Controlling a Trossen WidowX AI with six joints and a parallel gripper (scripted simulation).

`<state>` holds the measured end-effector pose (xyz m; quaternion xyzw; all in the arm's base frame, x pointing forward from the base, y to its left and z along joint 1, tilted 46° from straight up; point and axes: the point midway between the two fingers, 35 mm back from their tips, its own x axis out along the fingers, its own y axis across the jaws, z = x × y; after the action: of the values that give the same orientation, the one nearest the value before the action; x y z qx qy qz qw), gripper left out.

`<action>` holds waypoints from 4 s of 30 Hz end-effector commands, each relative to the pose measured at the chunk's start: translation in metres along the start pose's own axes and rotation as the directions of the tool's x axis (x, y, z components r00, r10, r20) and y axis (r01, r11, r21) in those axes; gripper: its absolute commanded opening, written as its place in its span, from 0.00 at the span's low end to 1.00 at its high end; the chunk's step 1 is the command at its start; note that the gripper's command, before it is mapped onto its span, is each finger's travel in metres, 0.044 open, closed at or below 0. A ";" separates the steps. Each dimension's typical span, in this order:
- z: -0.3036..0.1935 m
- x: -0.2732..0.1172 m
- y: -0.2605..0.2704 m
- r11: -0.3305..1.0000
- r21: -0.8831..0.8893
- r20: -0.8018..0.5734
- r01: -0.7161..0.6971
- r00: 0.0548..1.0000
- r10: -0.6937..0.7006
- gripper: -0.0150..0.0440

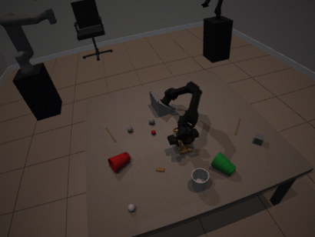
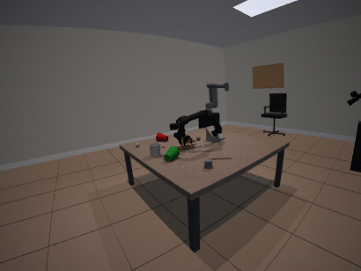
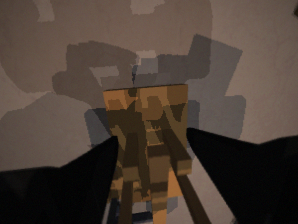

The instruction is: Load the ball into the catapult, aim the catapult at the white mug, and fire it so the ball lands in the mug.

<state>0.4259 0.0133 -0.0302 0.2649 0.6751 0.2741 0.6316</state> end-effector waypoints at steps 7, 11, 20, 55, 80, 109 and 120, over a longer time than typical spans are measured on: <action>0.000 -0.001 -0.001 1.000 0.001 0.001 0.000 1.000 0.000 0.47; 0.000 -0.009 -0.001 1.000 0.001 0.001 0.000 1.000 0.000 0.35; 0.000 -0.050 0.000 1.000 0.002 0.002 0.000 1.000 0.000 0.25; -0.001 -0.002 -0.001 1.000 0.004 -0.012 -0.002 1.000 0.002 0.25; -0.002 -0.104 -0.001 0.999 -0.038 0.020 0.022 1.000 -0.021 1.00; -0.002 -0.044 -0.002 1.000 0.013 0.008 0.000 1.000 0.000 1.00; -0.001 -0.026 -0.002 1.000 0.013 0.008 0.000 1.000 0.000 1.00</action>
<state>0.4256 -0.0104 -0.0117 0.2688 0.6768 0.2693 0.6303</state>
